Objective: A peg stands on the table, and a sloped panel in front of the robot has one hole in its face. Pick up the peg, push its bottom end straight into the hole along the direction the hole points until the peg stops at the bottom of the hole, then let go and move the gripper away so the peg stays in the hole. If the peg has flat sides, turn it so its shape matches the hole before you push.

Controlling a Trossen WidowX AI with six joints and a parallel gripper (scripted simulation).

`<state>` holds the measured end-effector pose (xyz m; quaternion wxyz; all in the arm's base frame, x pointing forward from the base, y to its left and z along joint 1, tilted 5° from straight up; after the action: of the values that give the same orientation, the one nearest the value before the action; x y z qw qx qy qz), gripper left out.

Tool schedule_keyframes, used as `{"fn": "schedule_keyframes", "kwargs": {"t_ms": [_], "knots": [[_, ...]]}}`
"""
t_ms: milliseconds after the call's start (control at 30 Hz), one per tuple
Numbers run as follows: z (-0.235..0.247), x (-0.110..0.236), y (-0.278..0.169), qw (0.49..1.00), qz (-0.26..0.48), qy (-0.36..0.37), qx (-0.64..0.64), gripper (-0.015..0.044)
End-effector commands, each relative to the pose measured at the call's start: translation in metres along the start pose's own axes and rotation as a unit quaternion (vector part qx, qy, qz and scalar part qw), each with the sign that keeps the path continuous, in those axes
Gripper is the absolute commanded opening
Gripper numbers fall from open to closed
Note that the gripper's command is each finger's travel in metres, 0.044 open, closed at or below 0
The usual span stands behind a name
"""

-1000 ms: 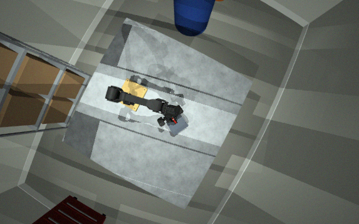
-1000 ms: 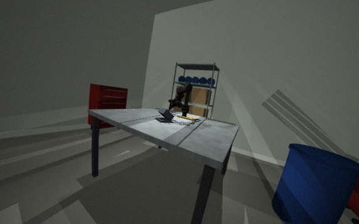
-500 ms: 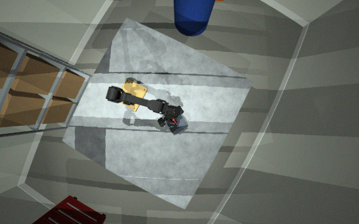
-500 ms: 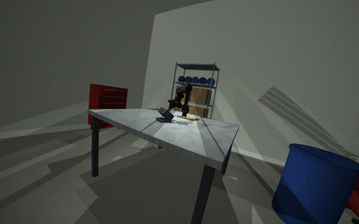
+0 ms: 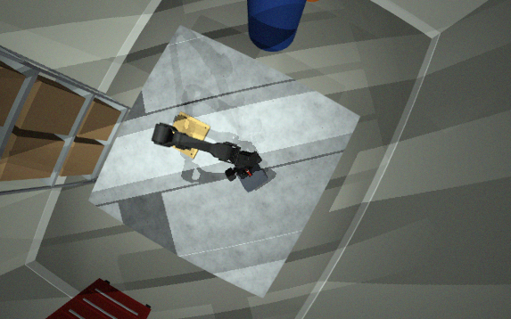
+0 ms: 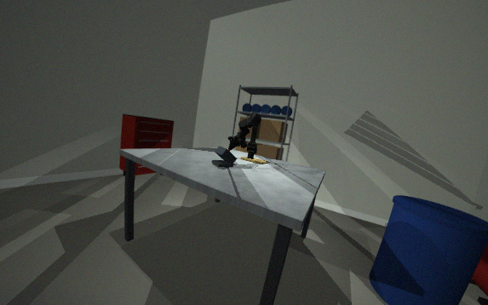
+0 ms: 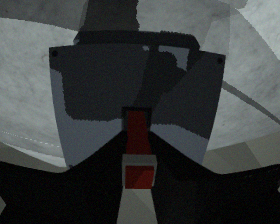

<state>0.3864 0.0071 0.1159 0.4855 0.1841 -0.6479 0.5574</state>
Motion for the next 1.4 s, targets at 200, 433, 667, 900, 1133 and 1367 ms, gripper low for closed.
{"fn": "schedule_keyframes", "kwargs": {"t_ms": [200,433,667,900,1133,1367], "knots": [[0.0,-0.004,0.003,1.0,-0.002,0.0,0.002,0.0],[0.0,-0.002,0.001,1.0,0.0,0.0,0.0,0.0],[0.0,-0.002,0.001,1.0,0.0,0.0,0.0,0.0157],[0.0,-0.002,0.001,1.0,0.0,0.0,0.0,0.0341],[-0.001,0.01,0.0,1.0,-0.002,0.0,0.001,0.044],[-0.002,0.027,-0.001,1.0,-0.004,0.0,0.002,0.044]]}}
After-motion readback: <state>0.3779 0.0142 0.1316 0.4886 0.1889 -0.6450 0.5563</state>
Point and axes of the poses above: the point midway between the two fingers, 35 mm back from their tips, its own x axis back along the fingers, its own z axis across the jaws, y = z × x, the point moved 2 cm from there along x, back along the fingers, and after that the axes turned 9 degrees about x, right-handed, at the moved point
